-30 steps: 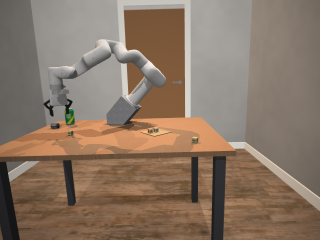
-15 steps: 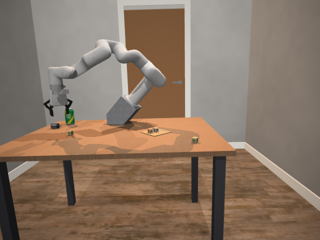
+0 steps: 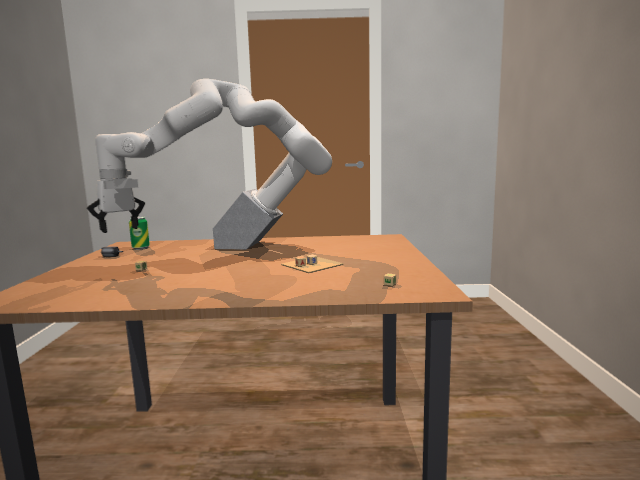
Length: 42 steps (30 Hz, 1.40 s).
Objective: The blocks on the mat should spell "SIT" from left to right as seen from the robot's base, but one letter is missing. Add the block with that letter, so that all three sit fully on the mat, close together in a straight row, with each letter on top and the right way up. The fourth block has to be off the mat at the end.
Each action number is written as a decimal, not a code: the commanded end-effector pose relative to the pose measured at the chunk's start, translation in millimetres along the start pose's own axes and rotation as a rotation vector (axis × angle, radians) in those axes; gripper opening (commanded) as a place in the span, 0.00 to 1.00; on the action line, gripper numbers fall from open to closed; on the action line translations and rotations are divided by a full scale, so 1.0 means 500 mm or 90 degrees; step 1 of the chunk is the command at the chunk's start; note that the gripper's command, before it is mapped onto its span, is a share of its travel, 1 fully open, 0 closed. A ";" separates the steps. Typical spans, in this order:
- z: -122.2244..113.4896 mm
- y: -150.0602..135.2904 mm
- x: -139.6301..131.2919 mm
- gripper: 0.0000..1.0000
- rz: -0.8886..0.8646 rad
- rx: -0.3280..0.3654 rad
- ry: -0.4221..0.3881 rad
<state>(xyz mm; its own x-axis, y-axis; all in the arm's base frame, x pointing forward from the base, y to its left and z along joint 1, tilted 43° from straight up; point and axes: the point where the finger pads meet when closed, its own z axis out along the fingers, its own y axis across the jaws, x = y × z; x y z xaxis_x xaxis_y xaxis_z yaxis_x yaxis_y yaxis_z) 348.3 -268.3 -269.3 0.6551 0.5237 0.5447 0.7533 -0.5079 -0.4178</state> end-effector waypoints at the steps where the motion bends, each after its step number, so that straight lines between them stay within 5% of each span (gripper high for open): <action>1: -0.006 0.003 -0.001 1.00 0.000 -0.003 -0.001; 6: -0.008 0.001 0.004 1.00 -0.015 -0.003 -0.001; 23: -0.042 -0.061 0.129 1.00 -0.331 -0.001 -0.002; 42: -0.041 -0.062 0.130 1.00 -0.326 -0.001 -0.002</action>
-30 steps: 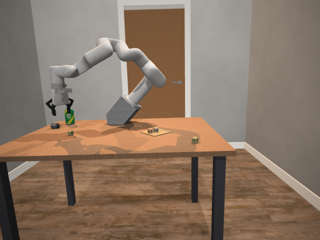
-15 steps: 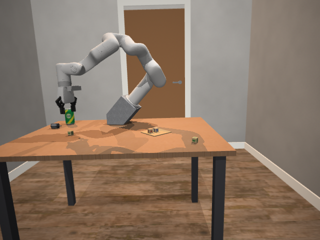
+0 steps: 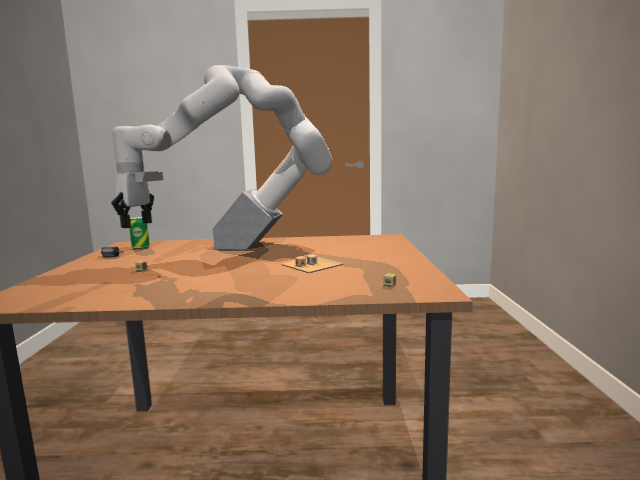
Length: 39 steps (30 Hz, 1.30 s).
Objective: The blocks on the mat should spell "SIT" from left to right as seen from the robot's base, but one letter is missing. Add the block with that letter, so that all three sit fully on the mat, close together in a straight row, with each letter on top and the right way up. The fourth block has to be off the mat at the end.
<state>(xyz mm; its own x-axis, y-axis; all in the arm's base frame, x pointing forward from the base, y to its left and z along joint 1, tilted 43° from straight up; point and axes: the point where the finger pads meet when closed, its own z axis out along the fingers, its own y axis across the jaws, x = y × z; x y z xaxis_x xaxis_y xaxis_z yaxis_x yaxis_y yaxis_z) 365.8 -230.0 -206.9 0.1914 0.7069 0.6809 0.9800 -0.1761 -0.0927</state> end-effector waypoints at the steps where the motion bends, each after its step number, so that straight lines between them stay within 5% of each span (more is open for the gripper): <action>1: -0.004 0.002 -0.002 1.00 0.015 -0.002 -0.002; 39: 0.071 -0.001 -0.001 1.00 0.733 0.000 0.002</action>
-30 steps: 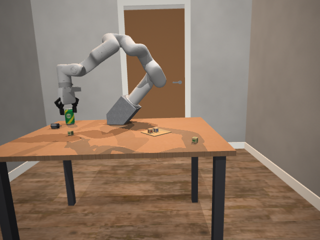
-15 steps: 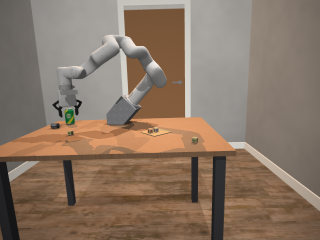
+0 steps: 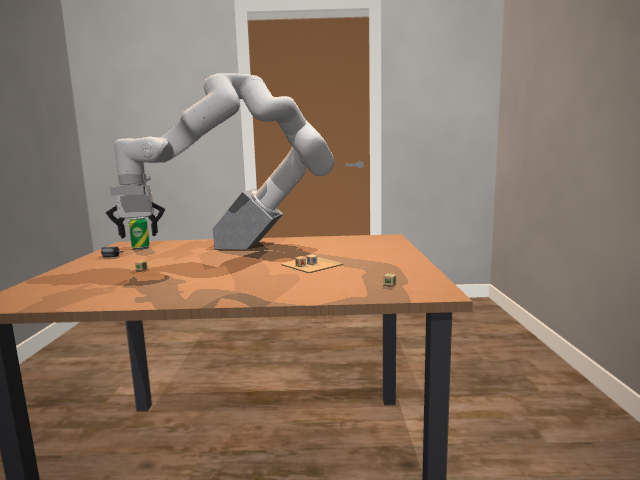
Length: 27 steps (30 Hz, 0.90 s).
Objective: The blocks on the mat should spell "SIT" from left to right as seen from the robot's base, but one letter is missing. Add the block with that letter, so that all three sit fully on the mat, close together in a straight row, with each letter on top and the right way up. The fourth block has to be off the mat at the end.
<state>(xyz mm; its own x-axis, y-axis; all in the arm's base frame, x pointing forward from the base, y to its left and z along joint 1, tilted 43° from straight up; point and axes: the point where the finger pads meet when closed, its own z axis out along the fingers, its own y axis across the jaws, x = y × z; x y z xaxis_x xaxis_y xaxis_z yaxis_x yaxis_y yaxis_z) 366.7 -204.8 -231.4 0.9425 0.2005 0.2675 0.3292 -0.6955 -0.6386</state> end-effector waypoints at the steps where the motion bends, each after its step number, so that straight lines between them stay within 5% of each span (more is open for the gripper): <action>1: 0.002 0.004 0.000 1.00 0.089 -0.003 -0.002; 19: 0.023 0.006 0.000 1.00 0.336 -0.008 -0.001; 20: 0.023 0.006 0.000 0.64 0.336 -0.008 -0.001; 27: 0.023 0.006 0.000 0.64 0.336 -0.008 -0.001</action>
